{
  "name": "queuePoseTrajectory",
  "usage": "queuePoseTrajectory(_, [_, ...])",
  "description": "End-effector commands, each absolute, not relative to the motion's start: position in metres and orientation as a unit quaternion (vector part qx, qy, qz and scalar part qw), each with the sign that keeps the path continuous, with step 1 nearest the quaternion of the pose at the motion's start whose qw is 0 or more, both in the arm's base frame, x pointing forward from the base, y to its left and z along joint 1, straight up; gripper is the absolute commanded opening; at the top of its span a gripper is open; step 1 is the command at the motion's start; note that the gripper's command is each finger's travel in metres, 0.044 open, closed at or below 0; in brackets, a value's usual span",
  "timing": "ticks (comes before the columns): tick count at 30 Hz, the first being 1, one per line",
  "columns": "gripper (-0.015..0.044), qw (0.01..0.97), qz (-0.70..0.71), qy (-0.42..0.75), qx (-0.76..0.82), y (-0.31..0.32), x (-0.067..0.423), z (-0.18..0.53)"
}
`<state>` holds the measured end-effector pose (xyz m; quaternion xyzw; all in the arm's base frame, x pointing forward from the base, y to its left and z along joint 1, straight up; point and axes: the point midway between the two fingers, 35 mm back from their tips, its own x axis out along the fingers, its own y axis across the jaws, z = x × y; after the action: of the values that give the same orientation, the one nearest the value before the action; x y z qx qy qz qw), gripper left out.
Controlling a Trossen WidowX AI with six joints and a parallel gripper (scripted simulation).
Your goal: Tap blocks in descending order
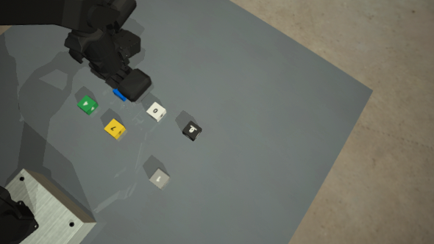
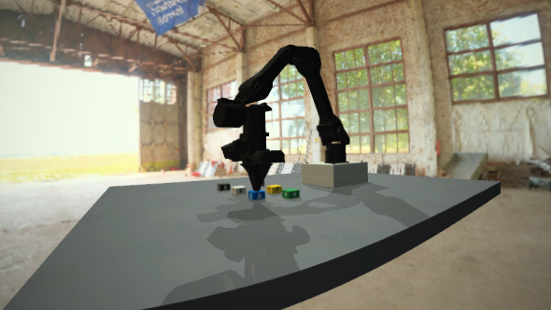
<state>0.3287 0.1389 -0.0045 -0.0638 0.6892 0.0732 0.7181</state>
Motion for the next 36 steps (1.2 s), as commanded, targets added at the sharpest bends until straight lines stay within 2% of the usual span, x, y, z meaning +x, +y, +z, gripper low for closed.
queuePoseTrajectory(1, [0.0020, 0.717, 0.070, 0.691, -0.064, 0.138, 0.328, -0.011])
queuePoseTrajectory(15, [0.0020, 0.717, 0.071, 0.691, -0.064, 0.138, 0.327, 0.022])
queuePoseTrajectory(20, [0.0020, 0.717, 0.071, 0.690, -0.064, 0.137, 0.325, 0.097])
queuePoseTrajectory(25, [0.0020, 0.717, 0.070, 0.690, -0.064, 0.135, 0.323, 0.100])
queuePoseTrajectory(36, [0.0020, 0.714, 0.068, 0.693, -0.067, 0.053, 0.242, 0.095])
